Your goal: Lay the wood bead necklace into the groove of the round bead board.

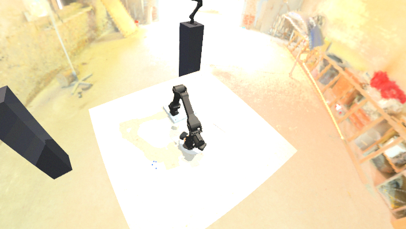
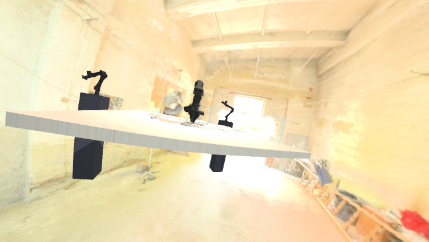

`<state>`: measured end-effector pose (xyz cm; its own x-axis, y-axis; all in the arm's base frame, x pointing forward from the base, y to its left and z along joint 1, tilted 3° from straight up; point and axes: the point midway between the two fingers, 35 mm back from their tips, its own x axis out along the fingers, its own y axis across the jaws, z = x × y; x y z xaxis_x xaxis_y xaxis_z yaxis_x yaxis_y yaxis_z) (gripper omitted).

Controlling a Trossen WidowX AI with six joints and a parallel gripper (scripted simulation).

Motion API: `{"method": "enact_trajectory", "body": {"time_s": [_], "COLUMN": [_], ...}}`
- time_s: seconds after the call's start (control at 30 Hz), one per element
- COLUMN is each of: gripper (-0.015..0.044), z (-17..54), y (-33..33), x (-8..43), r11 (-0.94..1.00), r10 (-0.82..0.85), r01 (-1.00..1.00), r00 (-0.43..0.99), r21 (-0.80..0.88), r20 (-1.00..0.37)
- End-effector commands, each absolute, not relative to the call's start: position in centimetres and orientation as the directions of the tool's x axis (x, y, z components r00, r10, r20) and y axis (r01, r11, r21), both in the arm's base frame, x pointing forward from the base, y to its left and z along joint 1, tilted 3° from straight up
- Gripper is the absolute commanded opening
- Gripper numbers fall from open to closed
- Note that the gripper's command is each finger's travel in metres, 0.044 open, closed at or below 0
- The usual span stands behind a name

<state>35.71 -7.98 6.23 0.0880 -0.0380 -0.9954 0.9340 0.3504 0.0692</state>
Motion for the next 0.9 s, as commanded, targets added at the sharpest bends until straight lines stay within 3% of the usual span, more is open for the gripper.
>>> {"method": "enact_trajectory", "body": {"time_s": [0.0,0.13,0.3,0.87], "gripper": [0.012,0.012,0.0,0.0], "z": [5.5,5.47,5.71,5.71], "y": [-7.94,-7.94,-7.96,-7.96], "x": [35.53,35.53,35.64,35.64], "r11": [0.357,0.357,0.351,0.351], "r10": [-0.036,-0.035,-0.037,-0.037], "r01": [0.932,0.932,0.934,0.934], "r00": [0.08,0.08,0.083,0.083], "r21": [0.062,0.062,0.065,0.065], "r20": [-0.996,-0.996,-0.996,-0.996]}}
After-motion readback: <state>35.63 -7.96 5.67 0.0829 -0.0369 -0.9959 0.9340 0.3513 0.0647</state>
